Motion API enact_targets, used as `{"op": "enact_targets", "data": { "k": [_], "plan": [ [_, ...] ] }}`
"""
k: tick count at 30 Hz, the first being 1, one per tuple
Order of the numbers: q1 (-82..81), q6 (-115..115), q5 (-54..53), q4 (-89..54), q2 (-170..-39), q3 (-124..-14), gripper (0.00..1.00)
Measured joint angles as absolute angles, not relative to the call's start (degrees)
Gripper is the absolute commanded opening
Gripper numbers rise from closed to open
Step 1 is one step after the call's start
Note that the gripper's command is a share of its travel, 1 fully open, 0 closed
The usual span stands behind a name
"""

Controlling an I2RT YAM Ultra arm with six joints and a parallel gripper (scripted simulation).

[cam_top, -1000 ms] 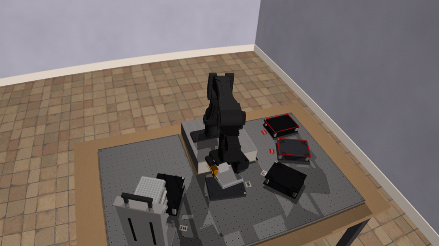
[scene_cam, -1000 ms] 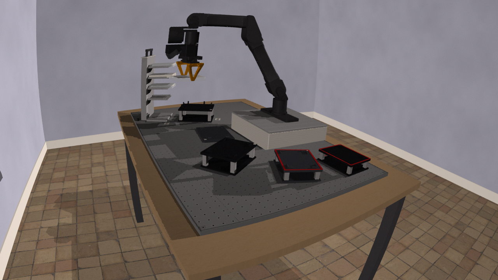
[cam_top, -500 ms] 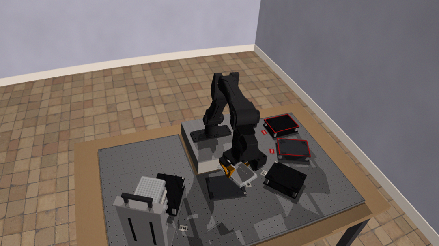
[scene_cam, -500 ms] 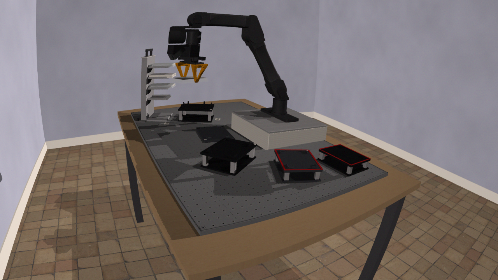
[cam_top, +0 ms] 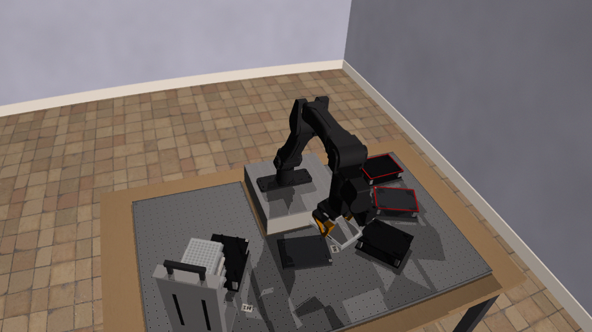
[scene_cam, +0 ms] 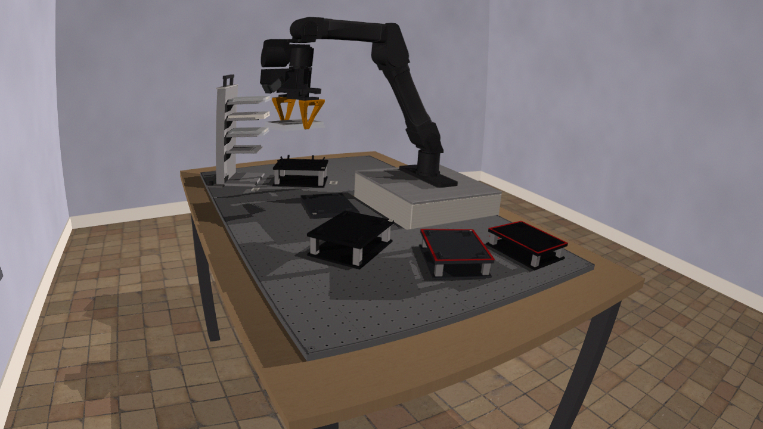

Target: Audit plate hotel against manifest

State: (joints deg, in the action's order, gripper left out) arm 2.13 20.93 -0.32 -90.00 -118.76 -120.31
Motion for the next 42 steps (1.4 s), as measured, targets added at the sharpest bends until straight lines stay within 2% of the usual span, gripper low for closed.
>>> {"op": "enact_targets", "data": {
  "k": [21, 42],
  "plan": [
    [-5.8, 13.74, -0.34, -90.0, -119.28, -121.73, 0.86],
    [-14.44, 21.06, -0.34, -90.0, -119.28, -121.73, 0.86]
  ]
}}
